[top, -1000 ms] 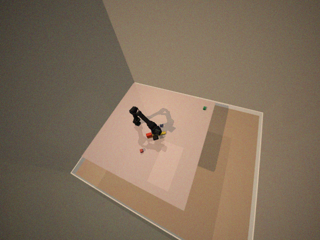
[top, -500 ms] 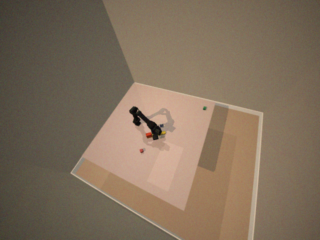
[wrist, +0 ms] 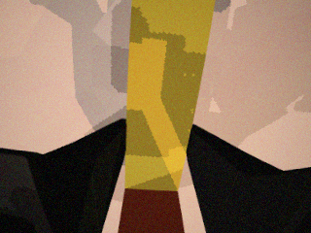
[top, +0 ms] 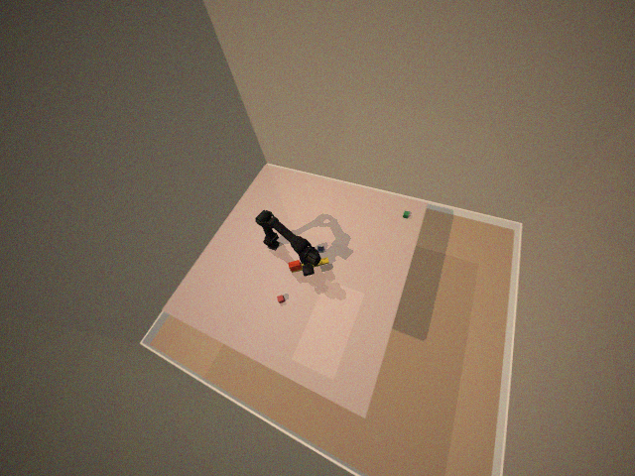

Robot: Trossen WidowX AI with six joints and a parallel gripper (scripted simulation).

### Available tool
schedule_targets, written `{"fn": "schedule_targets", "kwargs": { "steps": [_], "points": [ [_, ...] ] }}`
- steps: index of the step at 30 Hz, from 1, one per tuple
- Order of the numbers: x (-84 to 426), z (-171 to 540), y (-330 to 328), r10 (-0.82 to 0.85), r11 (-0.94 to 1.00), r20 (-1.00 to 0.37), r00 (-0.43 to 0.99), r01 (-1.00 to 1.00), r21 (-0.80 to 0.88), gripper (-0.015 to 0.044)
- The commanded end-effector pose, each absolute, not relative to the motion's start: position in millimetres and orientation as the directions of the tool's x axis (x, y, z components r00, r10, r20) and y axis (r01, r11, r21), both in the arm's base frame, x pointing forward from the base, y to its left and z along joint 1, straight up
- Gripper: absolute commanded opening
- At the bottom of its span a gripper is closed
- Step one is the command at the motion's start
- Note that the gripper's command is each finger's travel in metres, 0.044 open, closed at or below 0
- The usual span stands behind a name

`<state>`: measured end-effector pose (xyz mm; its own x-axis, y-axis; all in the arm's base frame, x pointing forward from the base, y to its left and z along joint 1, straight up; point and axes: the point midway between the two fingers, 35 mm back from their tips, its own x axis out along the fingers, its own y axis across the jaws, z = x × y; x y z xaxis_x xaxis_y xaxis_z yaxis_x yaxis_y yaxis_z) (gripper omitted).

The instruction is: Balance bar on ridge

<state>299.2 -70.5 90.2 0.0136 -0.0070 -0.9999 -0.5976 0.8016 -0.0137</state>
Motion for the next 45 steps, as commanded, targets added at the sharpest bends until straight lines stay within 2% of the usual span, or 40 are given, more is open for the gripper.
{"fn": "schedule_targets", "kwargs": {
  "steps": [1, 20, 33, 45],
  "points": [
    [301, 105, -70, -0.009, 0.800, -0.999, 0.031, -0.599, -0.026, 0.0000],
    [297, 145, -67, -0.007, 0.789, -0.999, 0.031, -0.614, -0.025, 0.0000],
    [316, 147, -25, -0.003, 0.552, -0.999, 0.033, -0.833, -0.029, 0.0000],
    [325, 148, 19, 0.002, 0.288, -0.999, 0.034, -0.957, -0.032, 0.0000]
  ]
}}
